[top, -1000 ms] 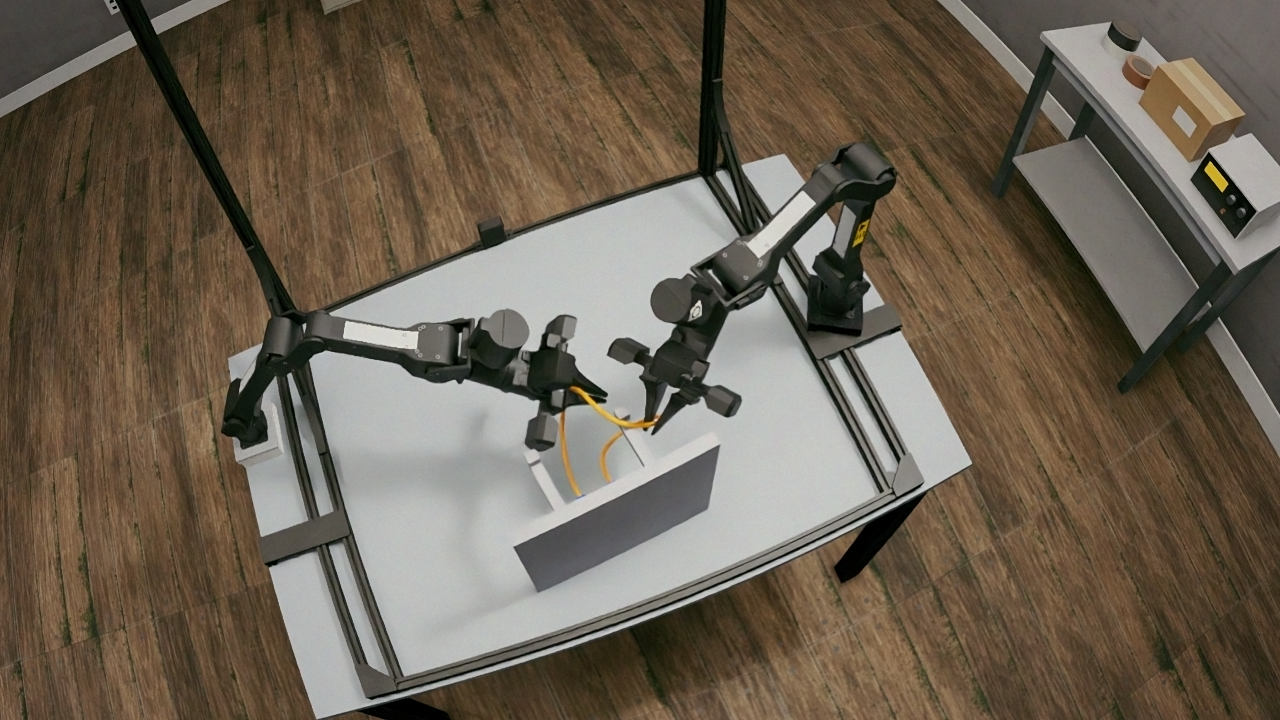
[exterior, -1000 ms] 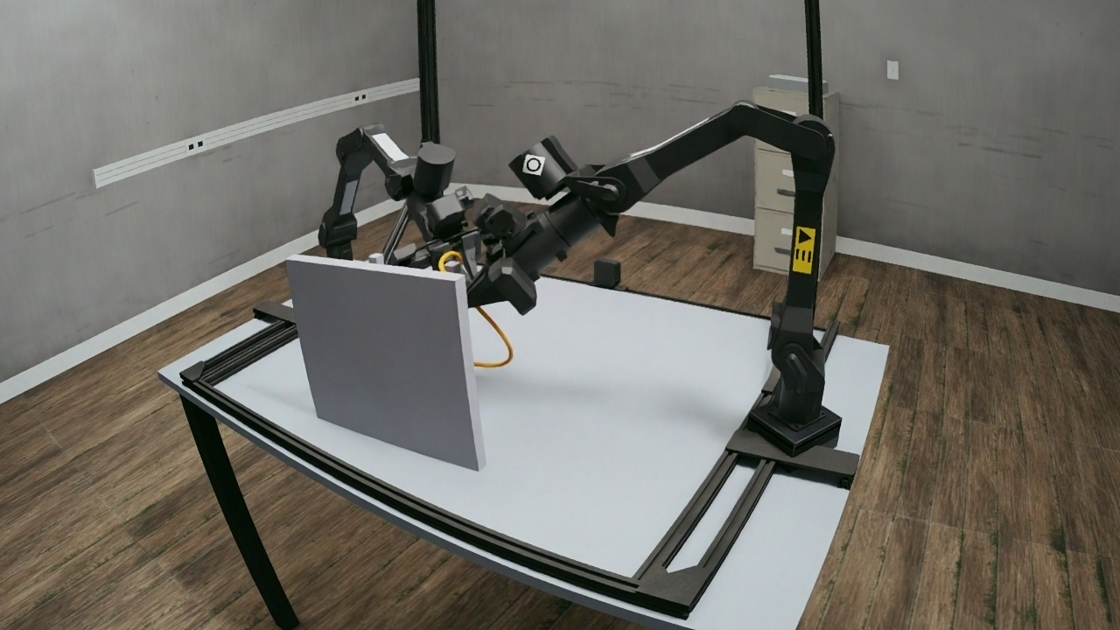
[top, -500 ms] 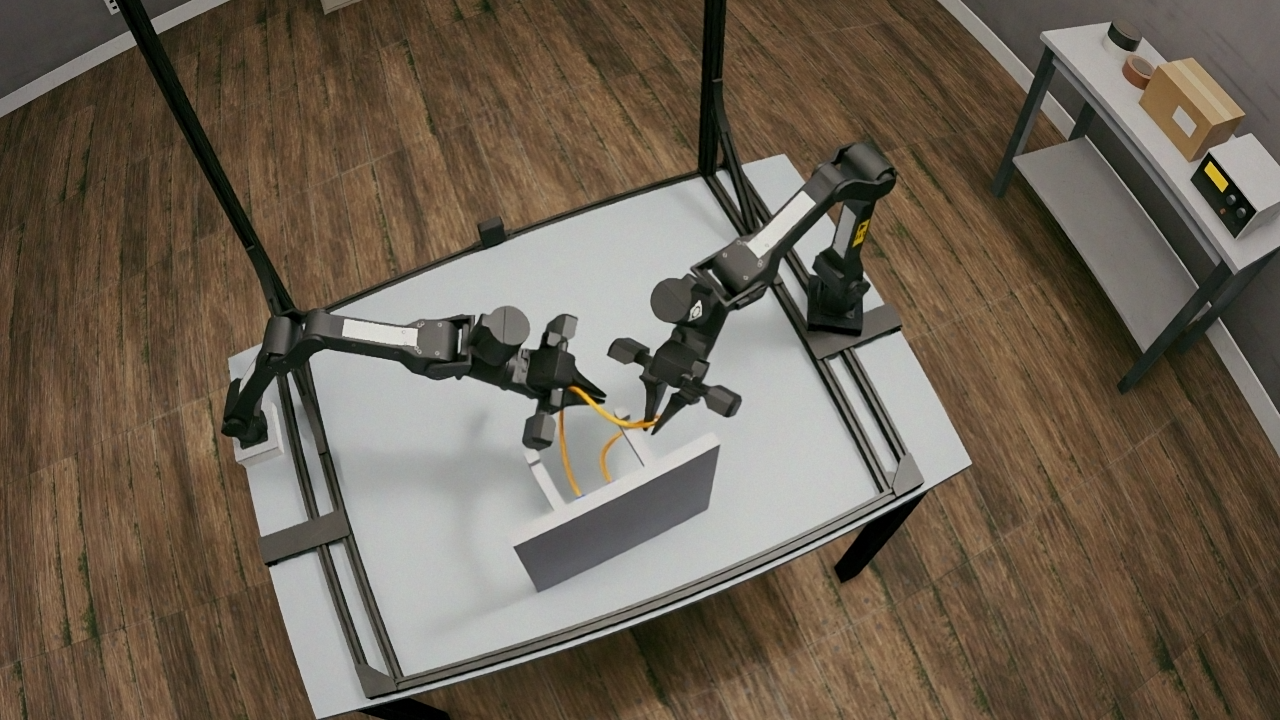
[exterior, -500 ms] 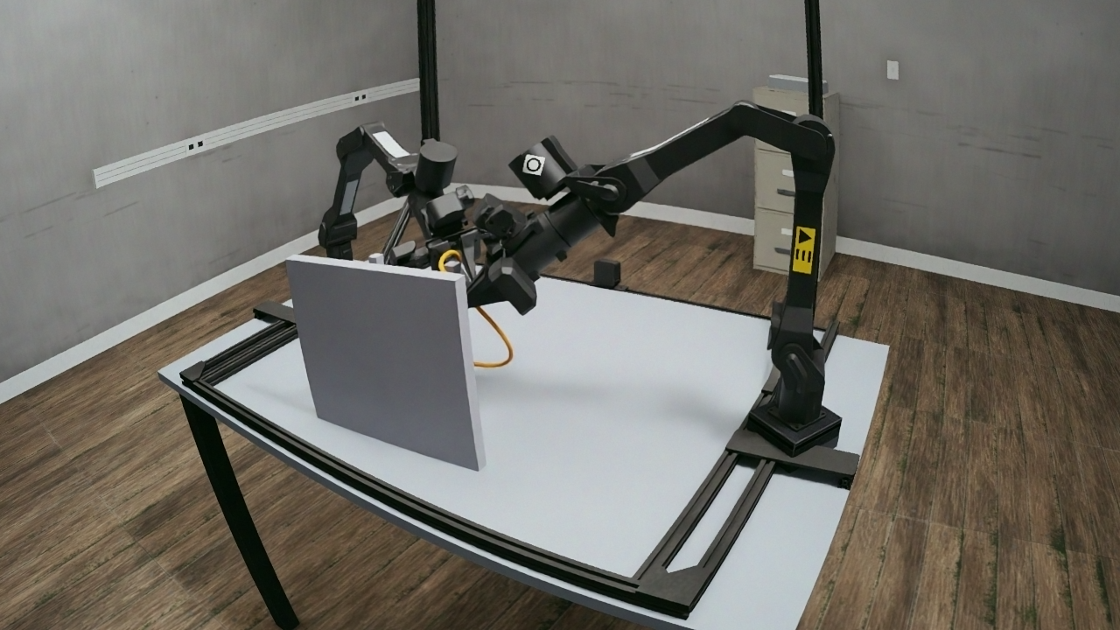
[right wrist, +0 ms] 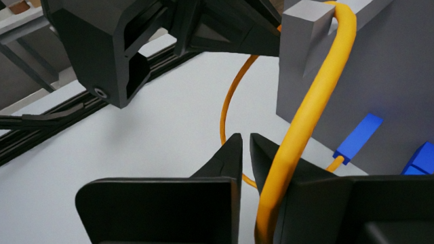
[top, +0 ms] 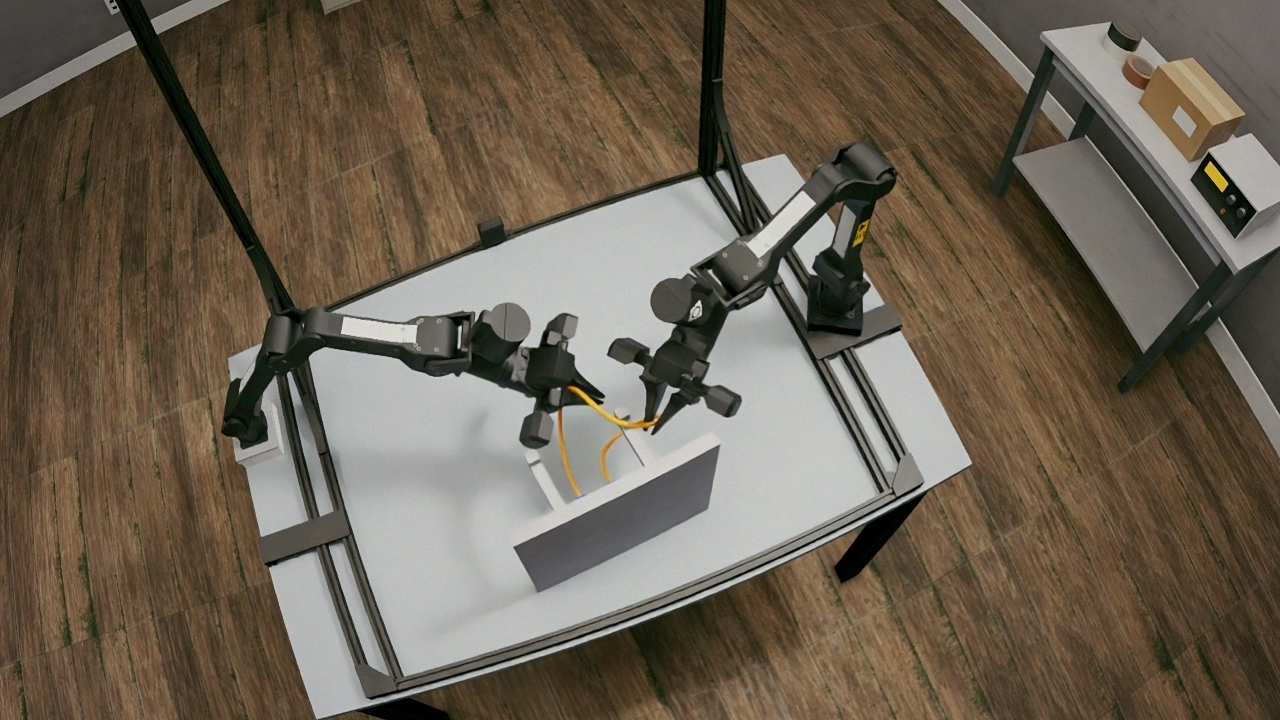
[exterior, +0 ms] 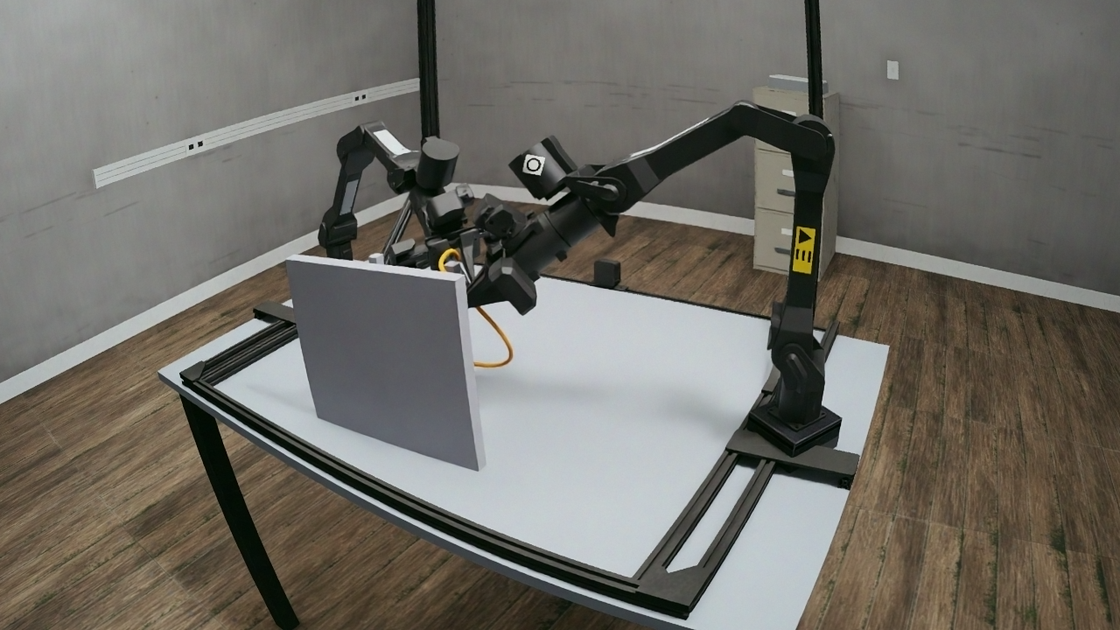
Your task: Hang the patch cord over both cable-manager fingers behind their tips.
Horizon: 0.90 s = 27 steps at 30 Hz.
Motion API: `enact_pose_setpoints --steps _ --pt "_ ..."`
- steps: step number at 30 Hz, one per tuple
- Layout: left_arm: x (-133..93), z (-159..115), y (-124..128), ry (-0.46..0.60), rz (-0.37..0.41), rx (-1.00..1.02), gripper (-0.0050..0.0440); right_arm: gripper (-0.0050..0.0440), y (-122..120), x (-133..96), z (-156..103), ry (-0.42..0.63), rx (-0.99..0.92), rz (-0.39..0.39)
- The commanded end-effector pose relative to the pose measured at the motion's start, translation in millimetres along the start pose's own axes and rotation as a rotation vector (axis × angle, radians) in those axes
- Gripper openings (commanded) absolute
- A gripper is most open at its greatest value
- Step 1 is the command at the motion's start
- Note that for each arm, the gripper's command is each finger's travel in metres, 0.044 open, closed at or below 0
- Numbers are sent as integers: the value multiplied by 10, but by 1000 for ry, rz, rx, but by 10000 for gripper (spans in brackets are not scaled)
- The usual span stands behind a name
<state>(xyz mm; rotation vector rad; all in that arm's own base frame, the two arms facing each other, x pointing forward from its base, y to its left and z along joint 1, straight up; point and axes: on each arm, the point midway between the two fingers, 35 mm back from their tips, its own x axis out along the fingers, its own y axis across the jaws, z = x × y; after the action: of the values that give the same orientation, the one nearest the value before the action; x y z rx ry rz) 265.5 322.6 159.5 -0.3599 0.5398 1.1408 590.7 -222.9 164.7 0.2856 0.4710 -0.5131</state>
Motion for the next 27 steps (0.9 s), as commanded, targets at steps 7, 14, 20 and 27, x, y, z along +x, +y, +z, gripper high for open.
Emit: enact_pose_setpoints --steps 7,14,20,27 --pt "-48 98 -6 -26 -7 -9 40 25 70 -215 314 -53 13 -2" --pt "-48 98 -6 -26 -7 -9 40 25 65 -225 317 -49 14 -12" --pt "-48 98 -6 -26 -7 -9 40 25 57 -237 320 -44 15 -24" --pt "-48 98 -6 -26 -7 -9 40 25 46 -249 323 -38 16 -38"
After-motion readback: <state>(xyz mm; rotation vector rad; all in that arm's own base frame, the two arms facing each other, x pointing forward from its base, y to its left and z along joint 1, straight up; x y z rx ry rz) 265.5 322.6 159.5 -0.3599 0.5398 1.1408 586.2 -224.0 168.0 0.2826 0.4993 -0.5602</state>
